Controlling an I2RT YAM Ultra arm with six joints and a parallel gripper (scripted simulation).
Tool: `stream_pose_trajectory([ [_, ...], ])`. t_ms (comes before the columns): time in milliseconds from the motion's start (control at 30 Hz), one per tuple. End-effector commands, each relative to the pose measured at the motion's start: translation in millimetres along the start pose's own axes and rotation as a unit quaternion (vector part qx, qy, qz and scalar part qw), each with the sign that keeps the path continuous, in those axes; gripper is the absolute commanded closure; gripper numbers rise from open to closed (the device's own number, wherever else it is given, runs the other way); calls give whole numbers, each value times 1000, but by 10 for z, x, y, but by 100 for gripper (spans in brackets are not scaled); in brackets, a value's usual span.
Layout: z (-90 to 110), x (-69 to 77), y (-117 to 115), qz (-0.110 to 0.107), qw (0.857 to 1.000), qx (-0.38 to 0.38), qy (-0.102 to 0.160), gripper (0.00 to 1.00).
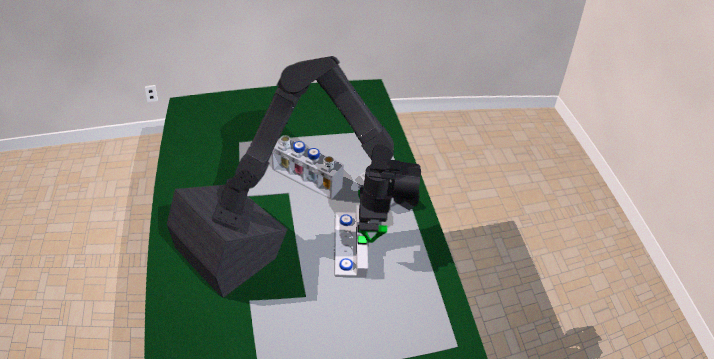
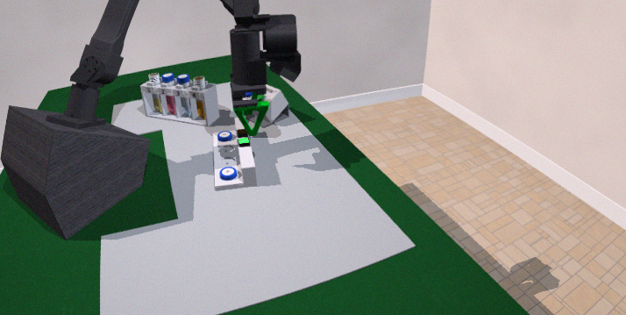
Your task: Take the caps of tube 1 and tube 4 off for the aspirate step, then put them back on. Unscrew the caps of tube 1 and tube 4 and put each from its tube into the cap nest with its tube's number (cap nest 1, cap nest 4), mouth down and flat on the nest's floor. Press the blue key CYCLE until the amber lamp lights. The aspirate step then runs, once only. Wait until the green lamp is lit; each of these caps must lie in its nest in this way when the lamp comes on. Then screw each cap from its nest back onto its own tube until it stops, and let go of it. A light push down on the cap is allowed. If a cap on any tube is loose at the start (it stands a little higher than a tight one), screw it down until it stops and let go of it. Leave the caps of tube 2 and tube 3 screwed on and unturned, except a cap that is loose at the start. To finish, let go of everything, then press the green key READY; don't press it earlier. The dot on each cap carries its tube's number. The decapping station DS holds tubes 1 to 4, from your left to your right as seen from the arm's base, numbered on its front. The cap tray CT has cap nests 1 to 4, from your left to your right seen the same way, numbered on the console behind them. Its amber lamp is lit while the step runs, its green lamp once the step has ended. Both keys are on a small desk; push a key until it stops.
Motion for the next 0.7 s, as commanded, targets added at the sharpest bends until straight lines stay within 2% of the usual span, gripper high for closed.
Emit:
stream_pose_trajectory([
  [0,-22,30,-9,1,1000,1,-7,0],
  [300,-22,30,-9,1,1000,1,-7,0],
  [333,16,80,45,1,1000,1,-7,53],
  [467,167,283,262,1,1000,1,-6,53],
  [533,167,283,262,1,1000,1,-6,53],
  [667,318,487,479,1,1000,1,-6,53],
])
Point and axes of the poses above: the point where the finger pads meet when closed, its own x axis back along the fingers, its own y axis across the jaws, z = x × y, the point moved 6 cm from there along x, back along the fingers, and after that the axes turned 2 degrees about x, right-handed, at the moved point
